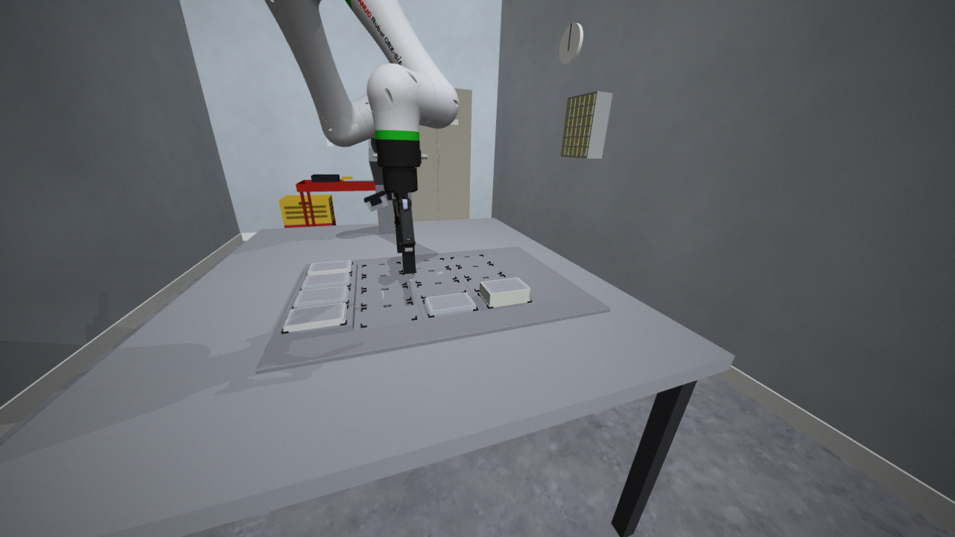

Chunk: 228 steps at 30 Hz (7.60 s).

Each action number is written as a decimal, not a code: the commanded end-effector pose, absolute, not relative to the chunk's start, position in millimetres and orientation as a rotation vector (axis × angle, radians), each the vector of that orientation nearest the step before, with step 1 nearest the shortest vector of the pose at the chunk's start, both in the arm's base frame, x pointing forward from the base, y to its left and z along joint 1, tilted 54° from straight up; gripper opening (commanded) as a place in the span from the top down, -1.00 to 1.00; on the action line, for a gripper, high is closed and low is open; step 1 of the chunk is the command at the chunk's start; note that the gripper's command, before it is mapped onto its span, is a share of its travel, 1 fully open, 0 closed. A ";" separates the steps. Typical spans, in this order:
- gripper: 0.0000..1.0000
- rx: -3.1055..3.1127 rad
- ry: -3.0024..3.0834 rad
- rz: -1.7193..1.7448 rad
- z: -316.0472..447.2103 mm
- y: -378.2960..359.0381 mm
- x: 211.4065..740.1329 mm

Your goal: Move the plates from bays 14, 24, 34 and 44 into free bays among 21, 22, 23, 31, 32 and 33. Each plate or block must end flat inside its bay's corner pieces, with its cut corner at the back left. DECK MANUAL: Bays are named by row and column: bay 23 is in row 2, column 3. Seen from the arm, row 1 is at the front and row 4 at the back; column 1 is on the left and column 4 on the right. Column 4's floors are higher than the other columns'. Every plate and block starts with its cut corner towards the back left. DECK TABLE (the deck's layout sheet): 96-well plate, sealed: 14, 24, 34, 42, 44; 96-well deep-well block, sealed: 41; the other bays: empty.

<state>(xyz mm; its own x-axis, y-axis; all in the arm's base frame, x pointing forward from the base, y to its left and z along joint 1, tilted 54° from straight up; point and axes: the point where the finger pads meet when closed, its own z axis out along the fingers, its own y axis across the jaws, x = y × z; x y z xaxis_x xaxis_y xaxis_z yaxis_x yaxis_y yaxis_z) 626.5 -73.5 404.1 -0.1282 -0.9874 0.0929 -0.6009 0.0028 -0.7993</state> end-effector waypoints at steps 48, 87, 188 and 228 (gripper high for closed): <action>-1.00 -1.631 1.775 -0.989 397.3 -8.7 637.4; -1.00 -1.631 1.774 -0.988 389.7 70.4 647.8; -0.40 -1.631 1.775 -0.988 335.6 64.8 617.7; -0.40 -1.631 1.775 -0.989 274.0 -53.4 562.9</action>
<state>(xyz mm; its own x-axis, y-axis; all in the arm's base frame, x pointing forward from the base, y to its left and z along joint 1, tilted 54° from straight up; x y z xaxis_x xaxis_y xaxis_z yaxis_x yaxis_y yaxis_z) 566.1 -46.4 276.8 -0.1315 -0.9868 0.0942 -0.6003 0.0037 -0.7997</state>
